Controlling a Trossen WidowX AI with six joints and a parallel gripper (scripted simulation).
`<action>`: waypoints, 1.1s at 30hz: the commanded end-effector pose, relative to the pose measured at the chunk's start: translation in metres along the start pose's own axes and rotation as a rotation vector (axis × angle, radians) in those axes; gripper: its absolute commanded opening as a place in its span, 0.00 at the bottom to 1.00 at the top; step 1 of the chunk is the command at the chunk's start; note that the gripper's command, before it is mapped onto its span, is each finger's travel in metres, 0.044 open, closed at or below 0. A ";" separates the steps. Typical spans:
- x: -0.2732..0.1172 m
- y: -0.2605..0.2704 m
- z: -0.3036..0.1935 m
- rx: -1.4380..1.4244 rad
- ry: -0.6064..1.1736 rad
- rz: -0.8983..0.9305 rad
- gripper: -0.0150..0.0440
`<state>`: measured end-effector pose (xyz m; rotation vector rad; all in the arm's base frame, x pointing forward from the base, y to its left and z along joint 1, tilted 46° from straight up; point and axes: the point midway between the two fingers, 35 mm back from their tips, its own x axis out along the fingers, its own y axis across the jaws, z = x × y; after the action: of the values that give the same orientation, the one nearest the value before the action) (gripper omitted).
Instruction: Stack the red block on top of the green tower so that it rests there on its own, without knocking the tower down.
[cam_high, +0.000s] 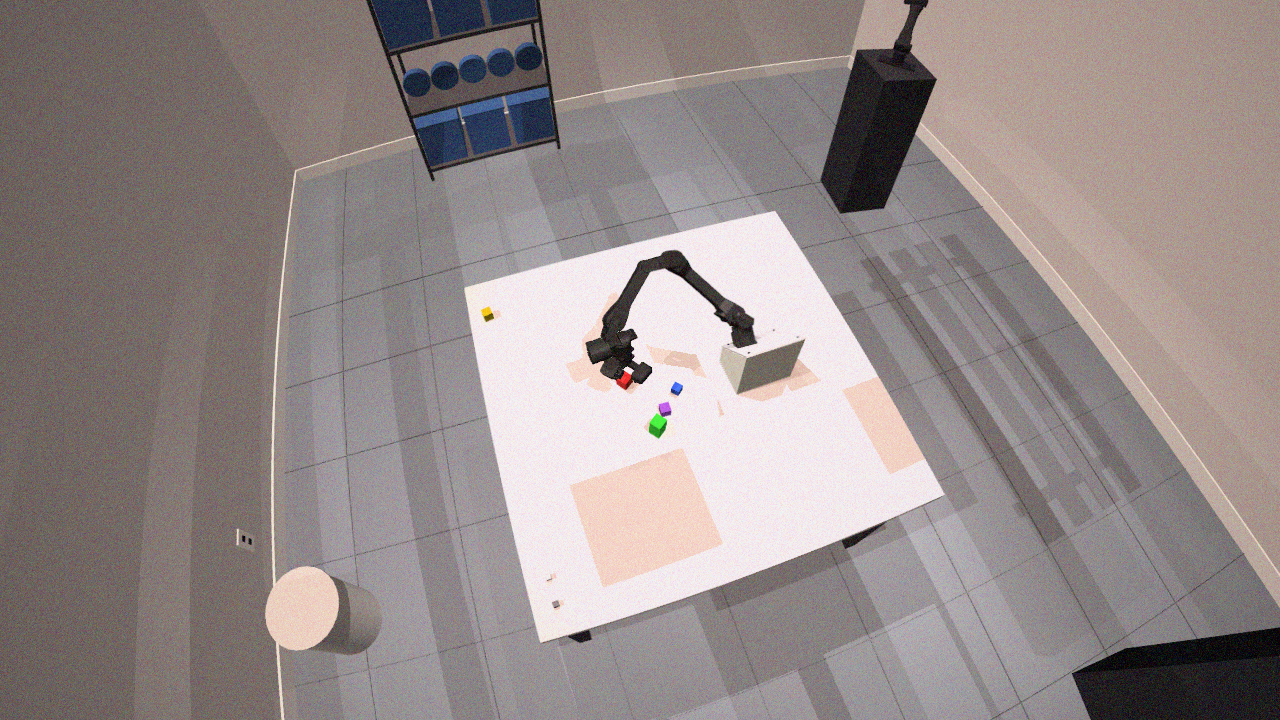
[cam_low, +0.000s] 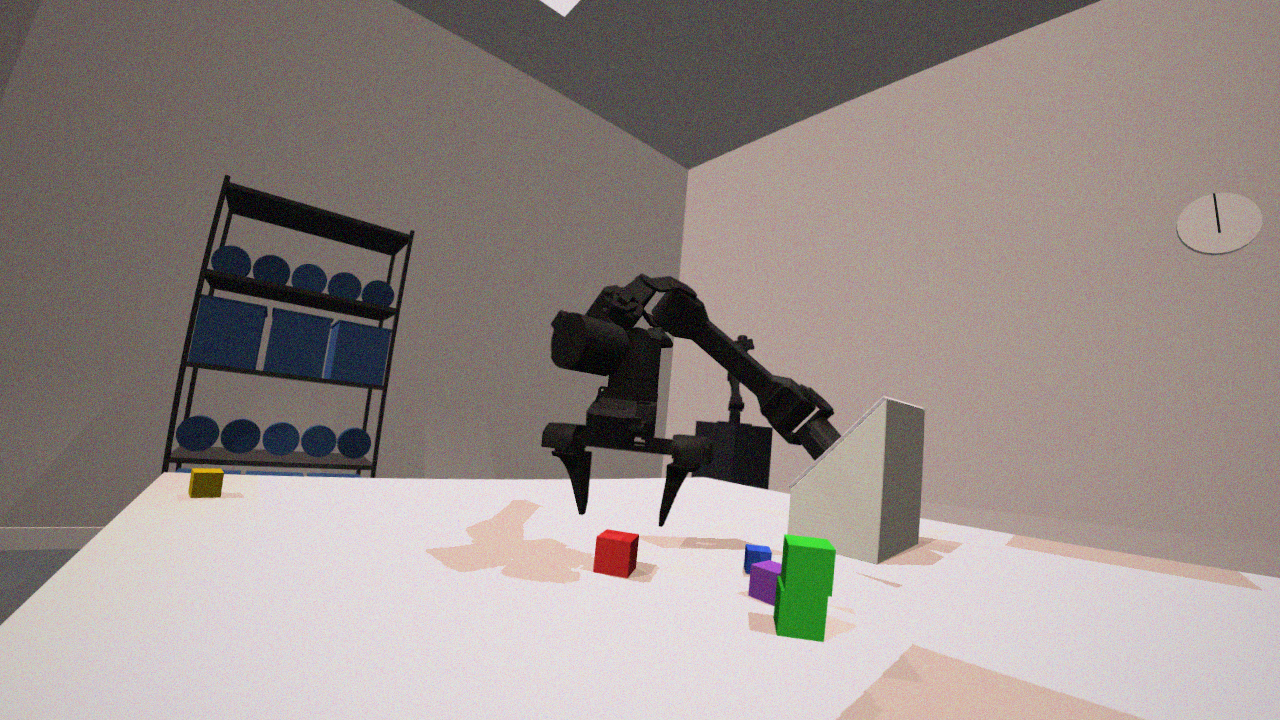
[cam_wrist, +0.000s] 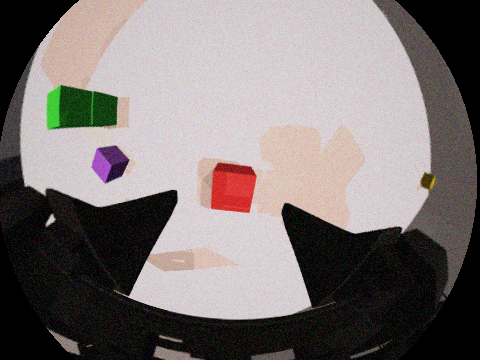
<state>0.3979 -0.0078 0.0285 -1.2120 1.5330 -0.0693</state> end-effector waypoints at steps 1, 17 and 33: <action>0.003 0.001 0.000 -0.010 -0.001 -0.007 1.00; 0.028 0.000 0.001 -0.010 -0.001 -0.007 1.00; 0.048 0.000 0.000 -0.010 0.000 -0.009 1.00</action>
<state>0.4069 -0.0394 -0.0013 -1.2168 1.5209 -0.0709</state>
